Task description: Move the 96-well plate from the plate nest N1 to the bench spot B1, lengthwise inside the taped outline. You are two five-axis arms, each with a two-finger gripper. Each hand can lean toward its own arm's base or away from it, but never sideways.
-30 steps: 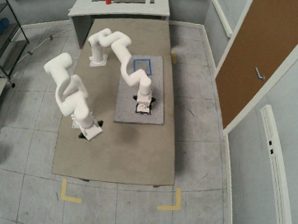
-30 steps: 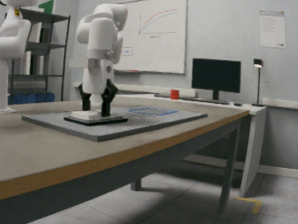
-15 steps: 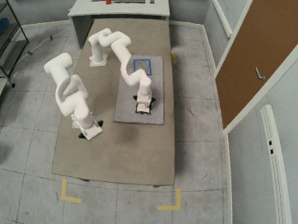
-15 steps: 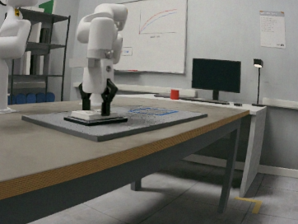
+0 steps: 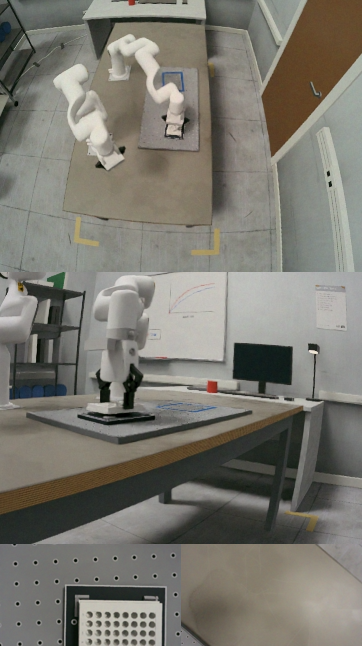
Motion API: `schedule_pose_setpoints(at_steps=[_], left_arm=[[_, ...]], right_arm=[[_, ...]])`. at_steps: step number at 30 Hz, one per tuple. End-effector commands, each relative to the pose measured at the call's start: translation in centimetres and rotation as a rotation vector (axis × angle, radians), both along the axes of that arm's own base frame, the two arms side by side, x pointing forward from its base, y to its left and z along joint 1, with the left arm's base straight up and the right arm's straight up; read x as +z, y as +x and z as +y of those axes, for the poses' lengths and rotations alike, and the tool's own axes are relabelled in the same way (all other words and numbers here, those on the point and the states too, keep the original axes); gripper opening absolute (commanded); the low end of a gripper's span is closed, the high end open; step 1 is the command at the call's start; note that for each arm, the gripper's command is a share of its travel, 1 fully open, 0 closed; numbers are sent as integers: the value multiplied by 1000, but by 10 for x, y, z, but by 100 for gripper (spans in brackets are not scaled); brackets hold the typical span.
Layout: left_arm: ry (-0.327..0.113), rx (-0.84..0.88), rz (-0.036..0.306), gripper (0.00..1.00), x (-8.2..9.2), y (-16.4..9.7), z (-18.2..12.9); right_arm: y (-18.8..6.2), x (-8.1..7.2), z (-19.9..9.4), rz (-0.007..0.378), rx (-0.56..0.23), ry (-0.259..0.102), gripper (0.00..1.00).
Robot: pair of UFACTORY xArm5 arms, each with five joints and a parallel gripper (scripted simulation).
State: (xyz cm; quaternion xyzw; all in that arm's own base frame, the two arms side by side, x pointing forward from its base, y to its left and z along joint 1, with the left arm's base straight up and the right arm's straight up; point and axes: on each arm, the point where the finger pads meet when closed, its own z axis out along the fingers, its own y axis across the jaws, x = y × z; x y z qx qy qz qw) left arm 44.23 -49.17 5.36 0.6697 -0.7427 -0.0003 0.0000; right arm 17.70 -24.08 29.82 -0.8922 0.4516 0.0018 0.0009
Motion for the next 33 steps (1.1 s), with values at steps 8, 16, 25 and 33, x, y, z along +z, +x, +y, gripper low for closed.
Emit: schedule_pose_setpoints(at_steps=[8,16,25,33], left_arm=[[-4,0,-4,0,11,1,-1],[-4,0,-4,0,13,1,-1],[-4,0,-4,0,24,1,-1],[-4,0,-4,0,34,1,-1]], right_arm=[[0,1,-1,-2,0,-3,100],[0,1,-1,-2,0,-3,100],[0,1,-1,-2,0,-3,100],[0,1,-1,-2,0,-3,100]])
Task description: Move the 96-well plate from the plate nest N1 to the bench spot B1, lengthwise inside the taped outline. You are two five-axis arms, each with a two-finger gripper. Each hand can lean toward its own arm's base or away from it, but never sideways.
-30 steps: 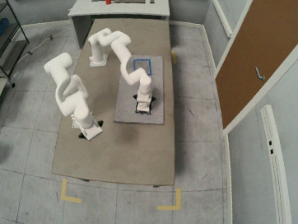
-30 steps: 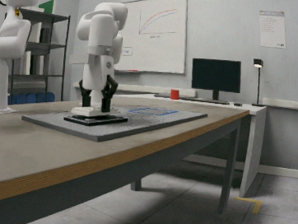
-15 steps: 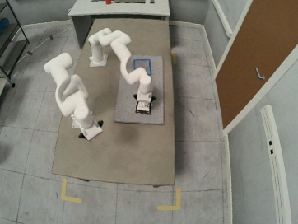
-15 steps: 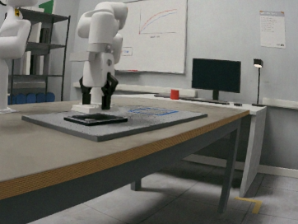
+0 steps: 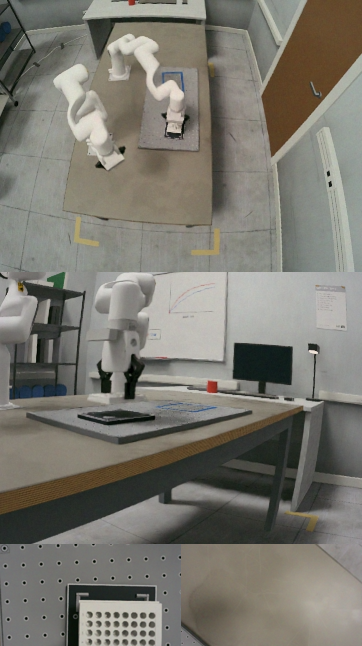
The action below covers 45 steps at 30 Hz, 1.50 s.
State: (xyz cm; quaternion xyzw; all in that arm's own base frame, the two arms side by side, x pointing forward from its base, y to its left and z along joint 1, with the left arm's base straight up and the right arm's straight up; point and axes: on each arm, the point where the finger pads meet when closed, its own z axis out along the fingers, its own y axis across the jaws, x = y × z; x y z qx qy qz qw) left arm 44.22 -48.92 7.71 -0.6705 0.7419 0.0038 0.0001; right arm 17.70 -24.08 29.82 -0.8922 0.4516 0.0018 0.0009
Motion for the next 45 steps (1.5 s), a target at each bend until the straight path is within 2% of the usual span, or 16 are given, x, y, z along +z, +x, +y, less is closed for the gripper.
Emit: schedule_pose_setpoints(at_steps=[1,25,39,45], left_arm=[[-10,-2,-8,0,12,1,-4],[-10,-2,-9,0,49,1,-3],[-10,-2,-9,0,50,1,-4],[-9,181,-9,0,49,0,16]], right_arm=[[0,1,-1,-2,0,-3,100],[0,1,-1,-2,0,-3,100],[0,1,-1,-2,0,-3,100],[0,1,-1,-2,0,-3,100]])
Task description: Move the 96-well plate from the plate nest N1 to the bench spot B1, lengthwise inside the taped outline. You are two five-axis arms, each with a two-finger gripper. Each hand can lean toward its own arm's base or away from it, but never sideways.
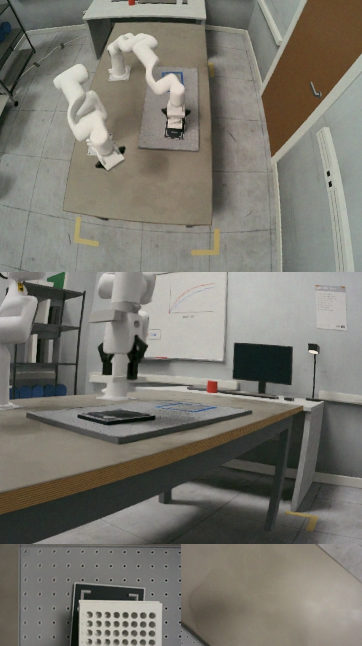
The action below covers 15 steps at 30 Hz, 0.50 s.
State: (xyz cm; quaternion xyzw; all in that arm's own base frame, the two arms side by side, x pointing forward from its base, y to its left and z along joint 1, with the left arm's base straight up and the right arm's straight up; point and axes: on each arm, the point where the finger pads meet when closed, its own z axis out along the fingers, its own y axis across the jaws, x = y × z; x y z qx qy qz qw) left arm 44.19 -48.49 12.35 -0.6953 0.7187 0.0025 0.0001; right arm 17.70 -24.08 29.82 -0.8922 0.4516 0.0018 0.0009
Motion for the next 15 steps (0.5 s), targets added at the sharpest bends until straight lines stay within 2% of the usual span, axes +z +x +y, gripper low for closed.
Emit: schedule_pose_setpoints(at_steps=[1,15], left_arm=[[-8,113,-7,0,3,0,12],[-7,113,-7,0,1,-2,55]], right_arm=[[0,1,-1,-2,0,-3,100],[0,1,-1,-2,0,-3,100]])
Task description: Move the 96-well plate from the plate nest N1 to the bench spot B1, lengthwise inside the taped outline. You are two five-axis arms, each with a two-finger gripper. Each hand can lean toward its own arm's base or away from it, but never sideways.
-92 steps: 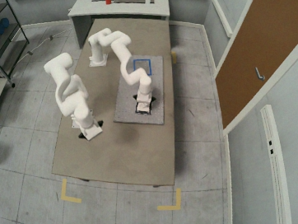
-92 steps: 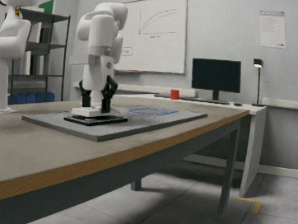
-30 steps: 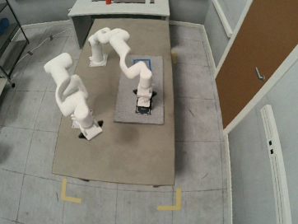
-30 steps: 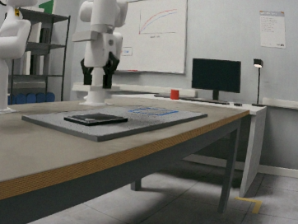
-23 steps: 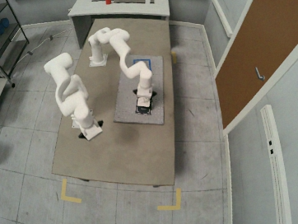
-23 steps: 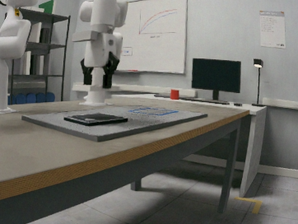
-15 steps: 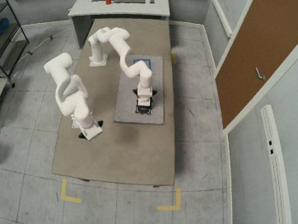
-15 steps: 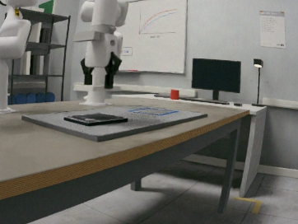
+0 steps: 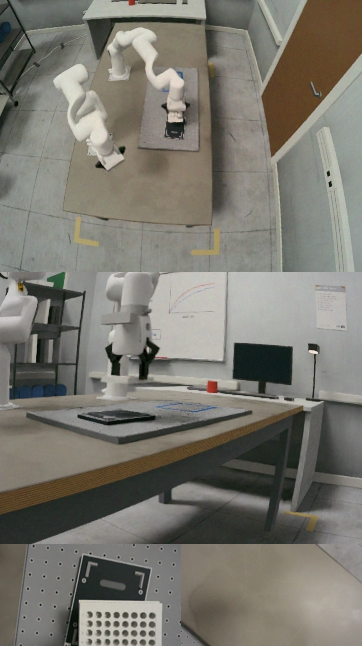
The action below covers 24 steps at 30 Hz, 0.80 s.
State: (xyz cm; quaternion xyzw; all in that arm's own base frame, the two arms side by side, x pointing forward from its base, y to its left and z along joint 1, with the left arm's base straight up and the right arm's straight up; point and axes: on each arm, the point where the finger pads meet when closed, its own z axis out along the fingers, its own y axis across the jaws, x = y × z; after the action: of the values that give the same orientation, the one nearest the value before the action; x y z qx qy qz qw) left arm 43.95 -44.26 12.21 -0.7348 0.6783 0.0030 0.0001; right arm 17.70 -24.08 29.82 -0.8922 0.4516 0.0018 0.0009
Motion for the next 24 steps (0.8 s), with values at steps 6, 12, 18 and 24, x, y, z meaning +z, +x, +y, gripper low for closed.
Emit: schedule_pose_setpoints(at_steps=[6,12,18,24], left_arm=[[-8,0,-8,0,2,-1,26],[-8,0,-8,0,1,-2,46],[-7,0,-8,0,1,-3,66],[-7,0,-8,0,0,-3,80]], right_arm=[[0,1,-1,-2,0,-3,100],[0,1,-1,-2,0,-3,100],[0,1,-1,-2,0,-3,100],[0,1,-1,-2,0,-3,100]])
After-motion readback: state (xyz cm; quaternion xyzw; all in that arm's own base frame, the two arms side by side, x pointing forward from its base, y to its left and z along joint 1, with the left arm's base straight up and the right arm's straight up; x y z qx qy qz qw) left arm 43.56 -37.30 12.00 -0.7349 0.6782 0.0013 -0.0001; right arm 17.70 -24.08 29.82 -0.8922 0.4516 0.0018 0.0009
